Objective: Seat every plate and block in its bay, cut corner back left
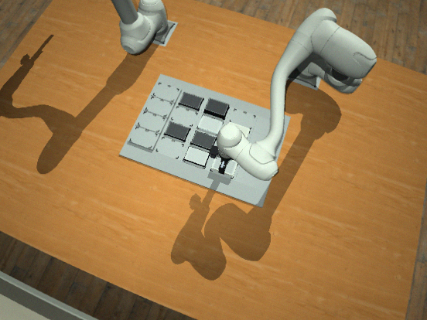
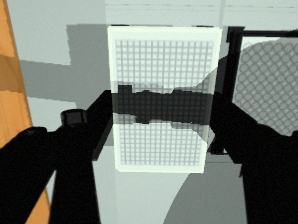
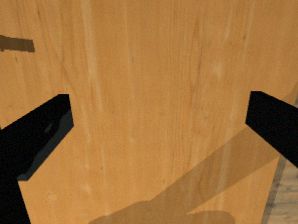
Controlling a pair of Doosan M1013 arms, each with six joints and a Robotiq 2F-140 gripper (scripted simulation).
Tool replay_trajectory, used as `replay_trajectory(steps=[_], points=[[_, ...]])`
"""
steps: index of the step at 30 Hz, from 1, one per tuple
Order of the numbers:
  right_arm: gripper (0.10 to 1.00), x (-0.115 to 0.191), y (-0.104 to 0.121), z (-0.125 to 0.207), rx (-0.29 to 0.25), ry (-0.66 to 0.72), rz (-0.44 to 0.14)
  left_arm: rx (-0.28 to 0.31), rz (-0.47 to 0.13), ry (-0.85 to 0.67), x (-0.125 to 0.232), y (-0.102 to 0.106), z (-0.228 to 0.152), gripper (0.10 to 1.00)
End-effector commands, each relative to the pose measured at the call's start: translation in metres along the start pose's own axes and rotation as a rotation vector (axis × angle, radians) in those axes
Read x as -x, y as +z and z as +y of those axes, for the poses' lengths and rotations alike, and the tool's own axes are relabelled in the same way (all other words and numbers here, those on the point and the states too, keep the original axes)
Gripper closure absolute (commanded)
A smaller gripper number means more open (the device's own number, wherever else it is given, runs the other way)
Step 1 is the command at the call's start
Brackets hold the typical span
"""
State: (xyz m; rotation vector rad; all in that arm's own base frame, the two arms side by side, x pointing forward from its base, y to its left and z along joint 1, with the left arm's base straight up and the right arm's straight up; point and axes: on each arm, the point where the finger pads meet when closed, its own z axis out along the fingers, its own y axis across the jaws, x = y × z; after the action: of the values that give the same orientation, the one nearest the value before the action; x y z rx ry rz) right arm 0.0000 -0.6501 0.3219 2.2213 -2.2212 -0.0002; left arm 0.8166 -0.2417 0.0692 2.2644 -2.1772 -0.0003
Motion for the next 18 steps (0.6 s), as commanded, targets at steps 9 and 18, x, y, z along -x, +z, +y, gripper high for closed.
replay_trajectory(steps=[9, 18], points=[[0.098, 0.0, -0.001, 0.0, 0.0, 0.0, 0.001, -0.002, 0.0, 0.0, 0.0, 0.011, -0.001, 0.999], [0.098, 0.0, -0.001, 0.0, 0.0, 0.0, 0.001, -0.002, 0.0, 0.0, 0.0, 0.013, -0.001, 0.999]])
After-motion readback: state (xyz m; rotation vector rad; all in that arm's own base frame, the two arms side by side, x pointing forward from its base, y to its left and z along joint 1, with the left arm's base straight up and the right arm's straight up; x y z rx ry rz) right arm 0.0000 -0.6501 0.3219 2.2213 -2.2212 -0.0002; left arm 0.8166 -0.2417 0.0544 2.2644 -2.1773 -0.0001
